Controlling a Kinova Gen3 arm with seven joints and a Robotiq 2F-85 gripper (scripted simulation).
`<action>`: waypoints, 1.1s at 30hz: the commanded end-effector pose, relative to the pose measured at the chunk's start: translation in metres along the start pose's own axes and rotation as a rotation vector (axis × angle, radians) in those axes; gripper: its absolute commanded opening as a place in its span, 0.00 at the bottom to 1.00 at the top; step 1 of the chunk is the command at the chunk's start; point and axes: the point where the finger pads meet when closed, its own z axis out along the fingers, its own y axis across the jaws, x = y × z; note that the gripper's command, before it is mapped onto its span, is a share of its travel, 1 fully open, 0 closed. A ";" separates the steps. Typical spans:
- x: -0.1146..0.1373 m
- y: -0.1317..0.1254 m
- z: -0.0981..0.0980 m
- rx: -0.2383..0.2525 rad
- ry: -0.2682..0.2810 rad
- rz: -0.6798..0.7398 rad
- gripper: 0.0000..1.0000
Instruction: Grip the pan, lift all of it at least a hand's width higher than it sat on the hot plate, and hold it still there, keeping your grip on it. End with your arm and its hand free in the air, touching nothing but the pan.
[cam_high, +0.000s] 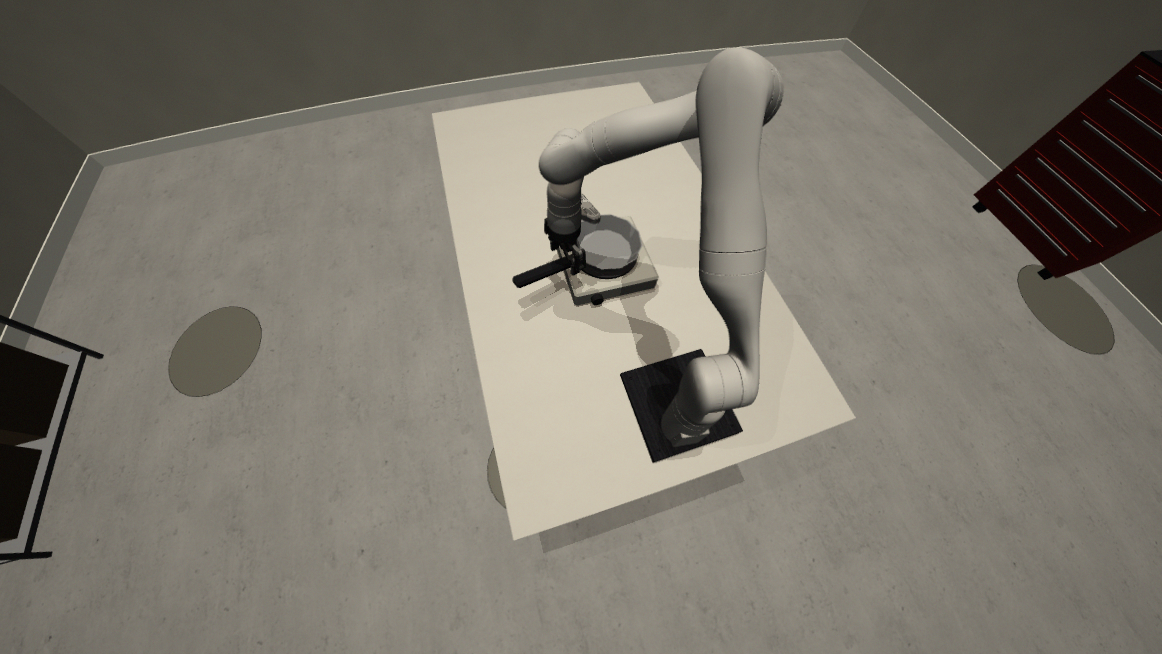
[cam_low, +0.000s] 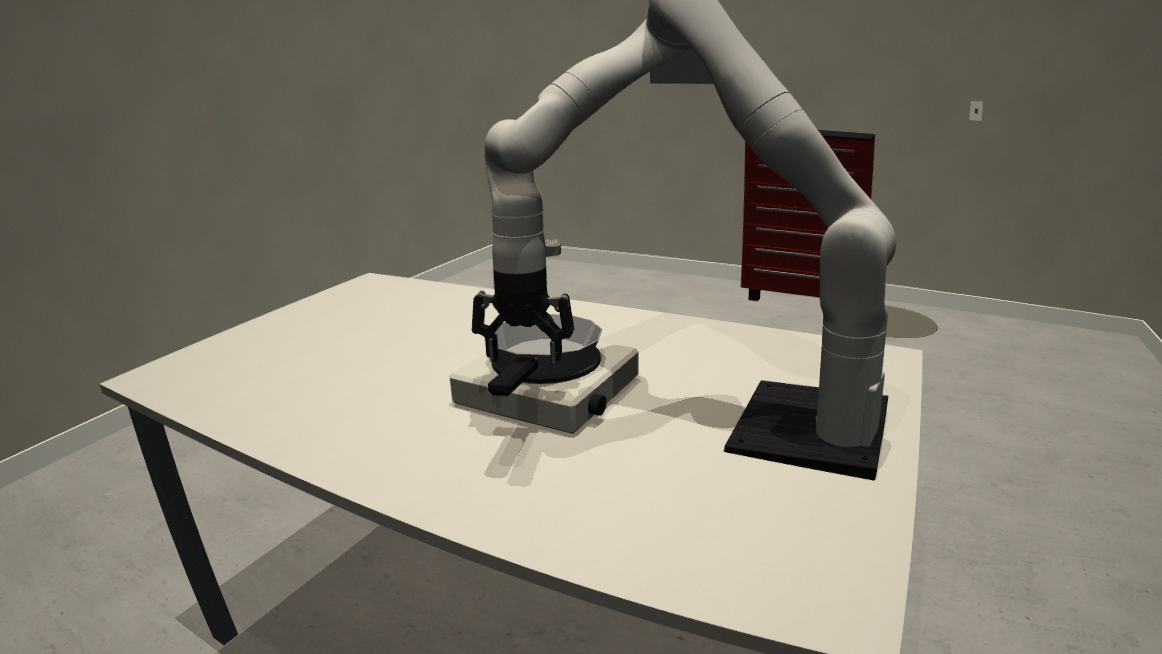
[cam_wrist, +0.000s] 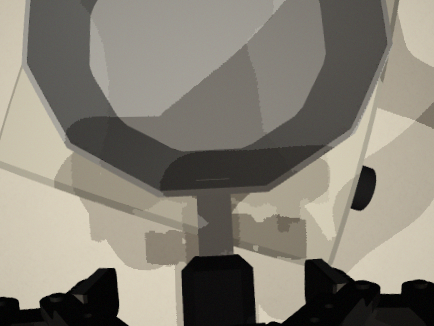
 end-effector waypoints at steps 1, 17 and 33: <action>-0.004 0.003 0.009 -0.013 -0.006 -0.007 1.00; -0.004 0.003 0.010 -0.013 -0.006 -0.007 0.00; -0.004 0.003 0.010 -0.013 -0.006 -0.007 0.00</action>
